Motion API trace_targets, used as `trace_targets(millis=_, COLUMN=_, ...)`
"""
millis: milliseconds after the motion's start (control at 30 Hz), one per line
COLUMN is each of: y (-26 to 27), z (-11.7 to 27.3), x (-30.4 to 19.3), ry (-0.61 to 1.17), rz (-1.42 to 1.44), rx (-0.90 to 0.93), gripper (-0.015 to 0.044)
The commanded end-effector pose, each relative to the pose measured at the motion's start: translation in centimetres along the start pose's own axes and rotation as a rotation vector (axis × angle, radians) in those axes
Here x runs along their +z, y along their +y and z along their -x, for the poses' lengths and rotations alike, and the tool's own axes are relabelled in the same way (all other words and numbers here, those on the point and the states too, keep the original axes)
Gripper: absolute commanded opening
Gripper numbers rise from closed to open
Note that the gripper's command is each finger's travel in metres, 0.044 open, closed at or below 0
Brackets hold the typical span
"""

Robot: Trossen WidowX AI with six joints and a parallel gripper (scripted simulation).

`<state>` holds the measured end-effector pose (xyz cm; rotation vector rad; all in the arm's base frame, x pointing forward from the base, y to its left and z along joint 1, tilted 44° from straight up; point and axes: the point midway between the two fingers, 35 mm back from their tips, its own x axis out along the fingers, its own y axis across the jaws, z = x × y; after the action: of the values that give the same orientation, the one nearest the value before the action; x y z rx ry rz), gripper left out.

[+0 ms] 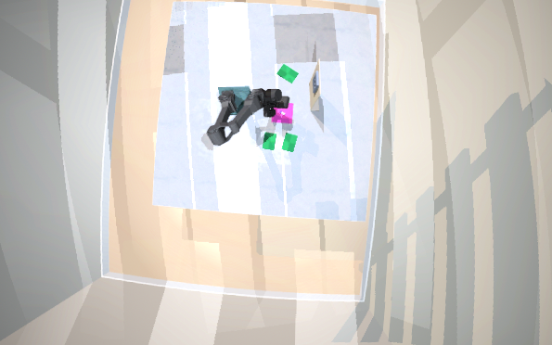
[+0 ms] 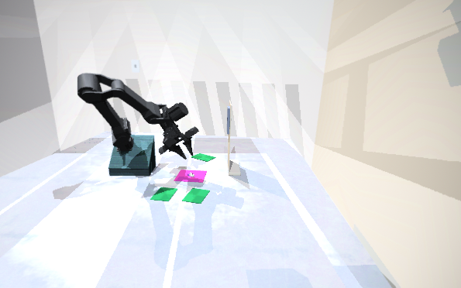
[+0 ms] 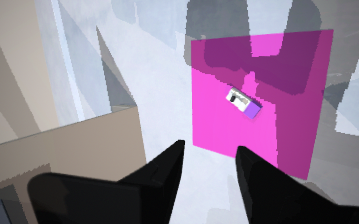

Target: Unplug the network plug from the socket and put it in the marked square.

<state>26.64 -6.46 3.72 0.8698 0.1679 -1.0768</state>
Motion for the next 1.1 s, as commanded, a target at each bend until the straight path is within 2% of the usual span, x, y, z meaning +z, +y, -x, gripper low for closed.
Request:
trace_targets(millis=0, y=0.7, z=0.5, x=0.2, ry=-0.004, rz=-0.019, rx=0.01, gripper=0.0156)
trace_targets(millis=1067, y=2.1, z=3.9, x=0.8, ry=-0.014, rz=-0.013, rx=0.023, gripper=0.0156)
